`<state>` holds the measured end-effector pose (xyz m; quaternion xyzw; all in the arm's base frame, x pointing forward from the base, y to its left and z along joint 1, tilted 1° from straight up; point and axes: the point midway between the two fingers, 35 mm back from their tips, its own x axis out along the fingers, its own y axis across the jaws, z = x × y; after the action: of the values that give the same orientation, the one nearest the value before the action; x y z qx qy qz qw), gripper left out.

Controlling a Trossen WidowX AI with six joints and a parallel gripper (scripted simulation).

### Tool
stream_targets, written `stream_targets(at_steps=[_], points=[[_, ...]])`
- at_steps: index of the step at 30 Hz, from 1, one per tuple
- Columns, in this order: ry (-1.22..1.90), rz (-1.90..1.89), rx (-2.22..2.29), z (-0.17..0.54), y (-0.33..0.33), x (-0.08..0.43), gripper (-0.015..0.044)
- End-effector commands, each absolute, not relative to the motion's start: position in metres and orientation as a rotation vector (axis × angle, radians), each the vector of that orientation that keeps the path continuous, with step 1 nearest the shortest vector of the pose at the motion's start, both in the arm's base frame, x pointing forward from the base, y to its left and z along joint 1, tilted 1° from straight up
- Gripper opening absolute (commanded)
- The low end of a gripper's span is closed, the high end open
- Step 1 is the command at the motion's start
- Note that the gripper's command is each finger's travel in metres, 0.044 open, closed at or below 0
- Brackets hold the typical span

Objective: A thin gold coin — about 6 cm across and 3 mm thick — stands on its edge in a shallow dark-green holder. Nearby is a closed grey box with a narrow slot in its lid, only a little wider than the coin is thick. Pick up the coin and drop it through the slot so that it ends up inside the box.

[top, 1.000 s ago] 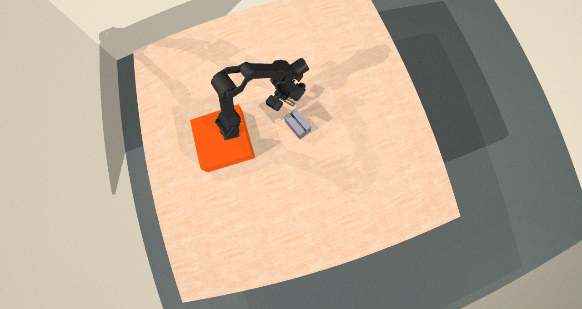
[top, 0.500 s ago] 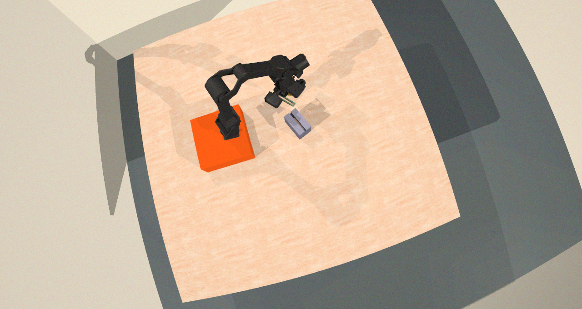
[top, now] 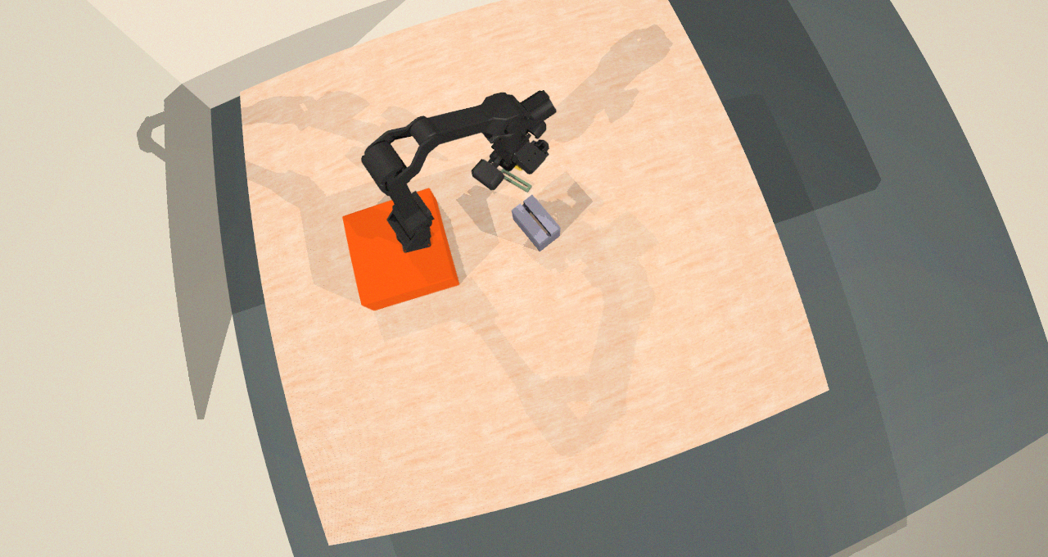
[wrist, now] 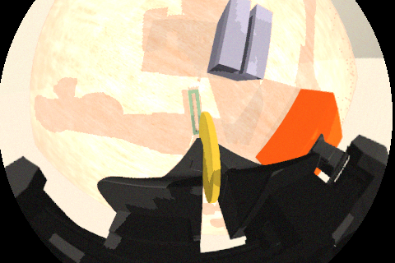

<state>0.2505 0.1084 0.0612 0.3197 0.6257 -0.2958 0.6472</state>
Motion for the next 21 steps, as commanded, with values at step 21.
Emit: stream_targets(at_steps=[21], points=[[1.361, -0.842, 0.899, 0.063, 0.096, 0.256, 0.0]])
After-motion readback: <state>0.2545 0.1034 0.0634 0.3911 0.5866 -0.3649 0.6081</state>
